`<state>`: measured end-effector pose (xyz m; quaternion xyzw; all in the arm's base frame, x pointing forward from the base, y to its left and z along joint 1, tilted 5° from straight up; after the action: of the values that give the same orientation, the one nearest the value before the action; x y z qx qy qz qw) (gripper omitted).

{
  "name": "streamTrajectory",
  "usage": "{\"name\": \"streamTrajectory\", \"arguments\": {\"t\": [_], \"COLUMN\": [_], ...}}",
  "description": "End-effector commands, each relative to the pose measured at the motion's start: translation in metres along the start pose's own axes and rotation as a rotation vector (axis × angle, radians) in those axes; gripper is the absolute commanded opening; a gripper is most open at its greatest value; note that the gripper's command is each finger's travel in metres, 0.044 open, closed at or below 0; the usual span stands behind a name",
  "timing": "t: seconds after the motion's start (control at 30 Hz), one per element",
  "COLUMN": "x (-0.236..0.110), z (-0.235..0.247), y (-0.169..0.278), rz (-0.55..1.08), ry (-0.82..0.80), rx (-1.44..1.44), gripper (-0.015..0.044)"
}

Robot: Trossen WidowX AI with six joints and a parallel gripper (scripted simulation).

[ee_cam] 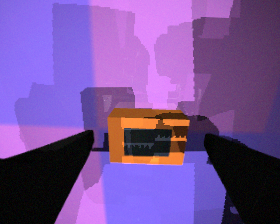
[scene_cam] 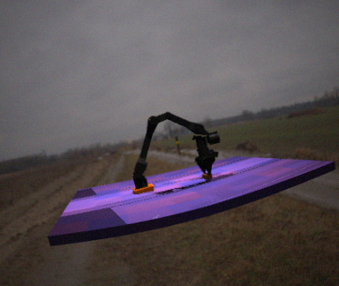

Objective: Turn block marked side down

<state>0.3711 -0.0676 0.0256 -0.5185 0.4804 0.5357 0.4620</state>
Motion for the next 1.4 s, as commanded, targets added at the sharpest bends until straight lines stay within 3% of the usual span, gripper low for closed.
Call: {"name": "streamTrajectory", "arguments": {"t": [0.0,0.17,0.33,1.07,1.27,1.37], "x": [0.007,0.013,0.013,0.013,-0.016,-0.017], "z": [0.001,0.001,0.001,0.001,0.001,0.001], "y": [0.002,0.002,0.002,0.002,0.002,0.002], "rz": [0.005,0.006,0.006,0.006,0.005,0.005], "ry": [-0.005,-0.005,-0.005,-0.005,-0.005,-0.005], "rx": [0.005,0.005,0.005,0.005,0.005,0.005], "gripper": [0.0440,0.0440,0.0309,0.0162,0.0005,0.0000]}}
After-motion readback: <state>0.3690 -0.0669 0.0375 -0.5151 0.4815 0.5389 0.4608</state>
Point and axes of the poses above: the point midway between the two fingers, 35 mm back from their tips, its own x axis out along the fingers, its own z axis across the jaws, y = z × x, the point moved 1 cm from there along -x, back along the fingers, and after that the axes turned 9 degrees about -x, right-handed, at the moved point
